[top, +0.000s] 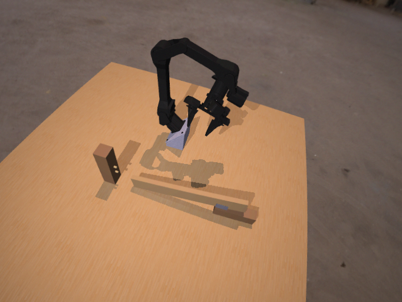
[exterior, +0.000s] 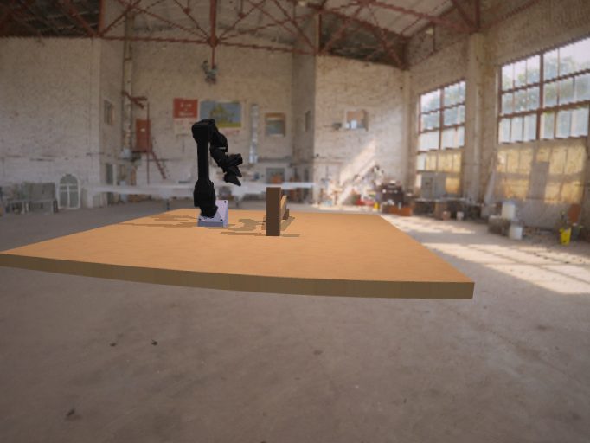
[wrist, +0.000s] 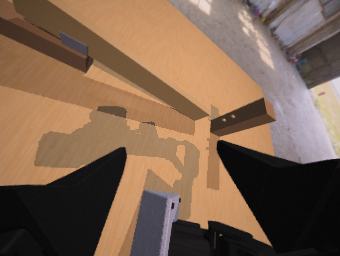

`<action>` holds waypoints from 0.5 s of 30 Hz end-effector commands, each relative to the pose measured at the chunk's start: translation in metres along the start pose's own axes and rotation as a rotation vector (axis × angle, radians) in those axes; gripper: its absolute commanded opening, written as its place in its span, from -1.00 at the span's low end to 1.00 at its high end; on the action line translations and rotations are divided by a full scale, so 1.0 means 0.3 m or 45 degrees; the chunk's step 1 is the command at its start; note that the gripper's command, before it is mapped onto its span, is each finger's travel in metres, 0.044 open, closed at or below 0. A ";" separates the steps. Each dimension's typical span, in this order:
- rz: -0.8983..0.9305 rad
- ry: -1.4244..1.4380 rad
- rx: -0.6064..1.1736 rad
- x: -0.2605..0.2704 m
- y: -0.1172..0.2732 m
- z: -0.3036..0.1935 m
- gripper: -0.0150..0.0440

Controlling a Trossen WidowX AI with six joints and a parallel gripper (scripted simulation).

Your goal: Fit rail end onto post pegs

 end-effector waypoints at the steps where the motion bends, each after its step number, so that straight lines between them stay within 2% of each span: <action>1: 0.003 0.013 0.009 -0.001 -0.004 0.005 0.95; 2: 0.014 0.050 0.036 -0.005 -0.016 0.019 1.00; 9: 0.247 0.528 0.328 -0.086 -0.219 0.186 1.00; 15: 0.515 0.871 0.451 -0.190 -0.434 0.275 1.00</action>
Point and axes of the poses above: the point midway between the two fingers, 35 mm back from their tips, its own y axis back along the fingers, its own x axis across the jaws, z = x × y, the point moved 6 cm from there along y, back along the fingers, and after that the axes turned 8 degrees about -y, right-handed, at the moved point
